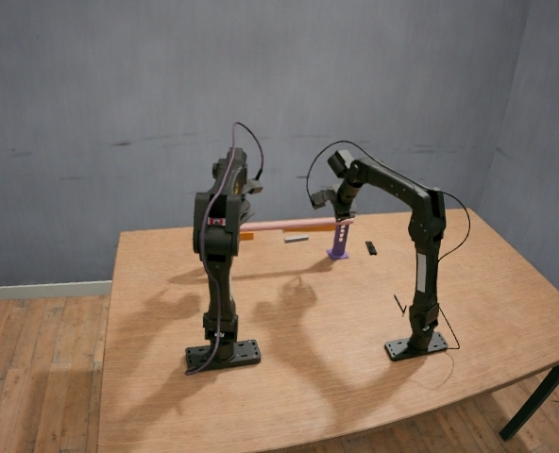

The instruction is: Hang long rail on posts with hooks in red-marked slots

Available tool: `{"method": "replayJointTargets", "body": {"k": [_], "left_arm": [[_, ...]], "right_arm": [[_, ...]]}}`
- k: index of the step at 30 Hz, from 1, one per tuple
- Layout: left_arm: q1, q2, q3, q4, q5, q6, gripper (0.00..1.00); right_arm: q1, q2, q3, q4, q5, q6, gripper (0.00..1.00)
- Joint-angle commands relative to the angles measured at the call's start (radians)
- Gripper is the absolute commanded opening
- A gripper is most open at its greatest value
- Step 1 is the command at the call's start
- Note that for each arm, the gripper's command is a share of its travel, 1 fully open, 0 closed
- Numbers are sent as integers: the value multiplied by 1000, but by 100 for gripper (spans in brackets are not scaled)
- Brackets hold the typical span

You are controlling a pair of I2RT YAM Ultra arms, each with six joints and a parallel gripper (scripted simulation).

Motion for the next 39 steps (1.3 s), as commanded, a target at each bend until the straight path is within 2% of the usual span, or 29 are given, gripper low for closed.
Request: {"method": "replayJointTargets", "body": {"k": [1,19,39], "left_arm": [[30,-29,20,-19,42,-202,100],[153,-53,26,-23,117,-783,100],[157,-44,19,-13,105,-791,100]], "right_arm": [[0,-11,28,2,-2,5,74],[0,-11,28,2,-2,5,74],[0,-11,28,2,-2,5,74]]}}
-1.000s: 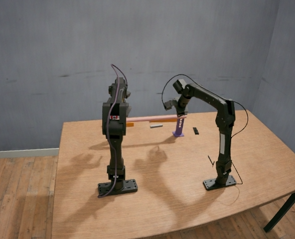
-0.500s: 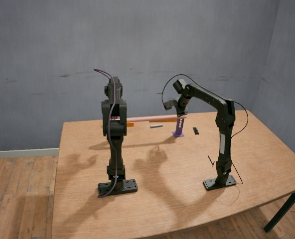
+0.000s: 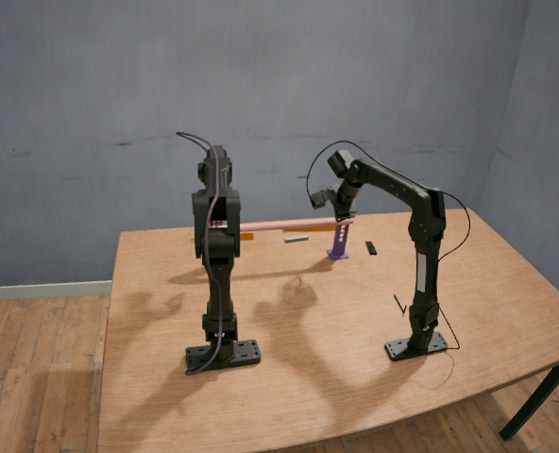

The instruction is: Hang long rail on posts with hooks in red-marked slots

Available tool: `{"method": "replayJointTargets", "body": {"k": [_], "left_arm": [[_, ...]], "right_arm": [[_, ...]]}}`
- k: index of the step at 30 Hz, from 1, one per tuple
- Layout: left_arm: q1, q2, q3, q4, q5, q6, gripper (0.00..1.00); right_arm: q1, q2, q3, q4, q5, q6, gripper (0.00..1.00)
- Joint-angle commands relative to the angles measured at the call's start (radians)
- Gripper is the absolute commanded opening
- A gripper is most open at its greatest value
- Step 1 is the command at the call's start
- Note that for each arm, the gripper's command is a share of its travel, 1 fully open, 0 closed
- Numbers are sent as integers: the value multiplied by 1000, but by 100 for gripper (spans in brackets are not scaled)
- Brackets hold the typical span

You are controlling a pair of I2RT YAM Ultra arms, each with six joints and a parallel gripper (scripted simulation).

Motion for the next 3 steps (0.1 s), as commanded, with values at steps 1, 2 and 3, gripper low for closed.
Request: {"method": "replayJointTargets", "body": {"k": [1,2,3], "left_arm": [[0,-11,19,-3,8,-9,100],[0,-11,19,-3,8,-9,100],[0,-11,19,-3,8,-9,100]], "right_arm": [[0,-11,28,2,-2,5,74],[0,-11,28,2,-2,5,74],[0,-11,28,2,-2,5,74]]}}
